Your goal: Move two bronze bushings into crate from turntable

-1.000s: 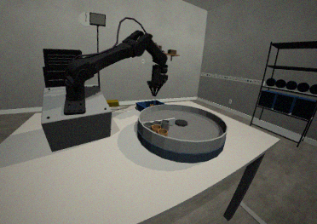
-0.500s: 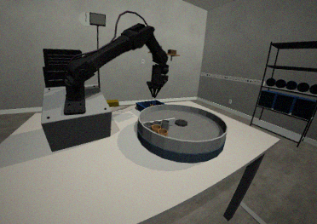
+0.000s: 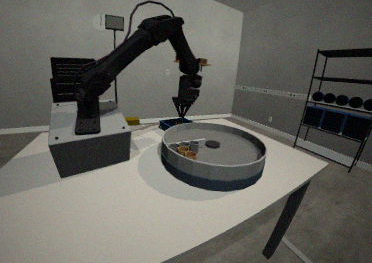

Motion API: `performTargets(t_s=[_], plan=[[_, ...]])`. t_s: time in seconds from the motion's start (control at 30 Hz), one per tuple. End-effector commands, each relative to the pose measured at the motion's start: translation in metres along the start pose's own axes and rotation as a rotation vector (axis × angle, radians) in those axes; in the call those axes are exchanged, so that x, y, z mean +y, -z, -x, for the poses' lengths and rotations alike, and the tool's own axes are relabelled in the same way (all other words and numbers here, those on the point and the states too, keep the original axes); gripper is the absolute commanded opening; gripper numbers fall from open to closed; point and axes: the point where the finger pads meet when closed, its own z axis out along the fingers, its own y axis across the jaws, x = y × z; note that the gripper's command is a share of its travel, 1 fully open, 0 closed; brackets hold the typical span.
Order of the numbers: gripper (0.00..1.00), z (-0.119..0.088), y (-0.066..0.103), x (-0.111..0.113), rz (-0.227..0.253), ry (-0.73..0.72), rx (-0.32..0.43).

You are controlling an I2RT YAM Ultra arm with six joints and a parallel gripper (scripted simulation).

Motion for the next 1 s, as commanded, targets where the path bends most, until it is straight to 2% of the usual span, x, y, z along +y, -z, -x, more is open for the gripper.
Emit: performTargets(t_s=[0.0,0.23,0.3,0.67,0.8,0.87,0.97], plan=[[0.15,-0.003,0.010,-0.025,-0.015,0.017,-0.072],[0.15,-0.051,0.006,-0.071,-0.008,0.045,-0.073],[0.15,-0.051,0.006,-0.071,-0.008,0.045,-0.073],[0.15,-0.131,0.000,-0.151,-0.011,0.094,-0.073],[0.15,-0.154,-0.002,-0.174,-0.013,0.107,-0.072],[0.15,-0.154,-0.002,-0.174,-0.013,0.107,-0.072],[0.15,-0.165,0.000,-0.193,-0.024,0.112,-0.081]])
